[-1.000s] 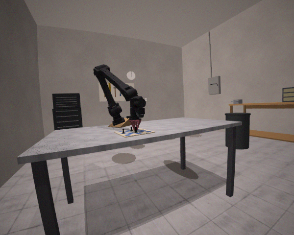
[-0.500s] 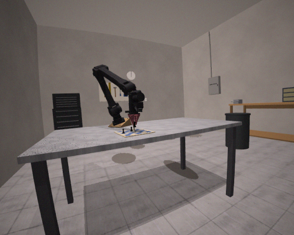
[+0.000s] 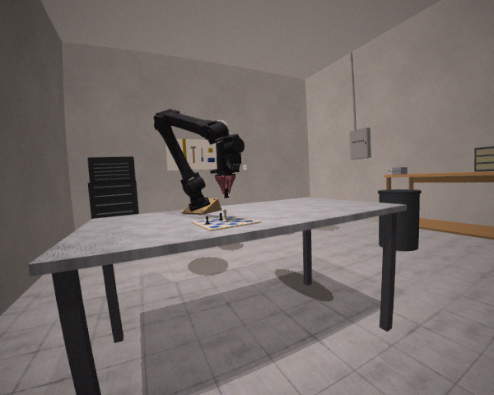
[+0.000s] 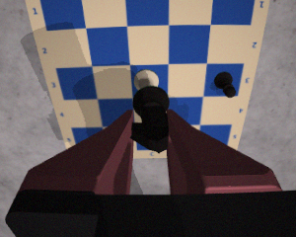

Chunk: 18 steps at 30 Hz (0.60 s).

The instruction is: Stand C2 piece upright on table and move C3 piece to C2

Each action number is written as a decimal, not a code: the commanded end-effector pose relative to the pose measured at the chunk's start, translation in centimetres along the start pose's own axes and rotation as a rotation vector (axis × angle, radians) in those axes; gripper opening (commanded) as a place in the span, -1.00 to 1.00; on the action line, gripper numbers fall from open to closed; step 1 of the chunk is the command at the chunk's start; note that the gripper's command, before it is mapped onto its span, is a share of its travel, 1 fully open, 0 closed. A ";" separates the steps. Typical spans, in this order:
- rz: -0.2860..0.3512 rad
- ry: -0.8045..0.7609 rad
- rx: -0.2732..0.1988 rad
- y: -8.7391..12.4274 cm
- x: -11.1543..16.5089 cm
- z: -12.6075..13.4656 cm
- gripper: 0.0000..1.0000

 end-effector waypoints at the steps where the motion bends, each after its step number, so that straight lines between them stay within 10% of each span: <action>1: 0.008 -0.015 0.003 0.0 -0.4 0.1 -1.00; 7: -0.028 -0.031 0.001 1.3 -0.3 -0.5 -1.00; 18: -0.050 -0.080 -0.020 1.1 -3.4 14.4 -1.00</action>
Point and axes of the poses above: the point where the finger pads meet when closed, its own y axis back along the fingers, its own z axis across the jaws, x = y × z, the point moved 9 cm from there along y, back along the fingers, and after that the axes turned 8 degrees about y, right-handed, at the moved point
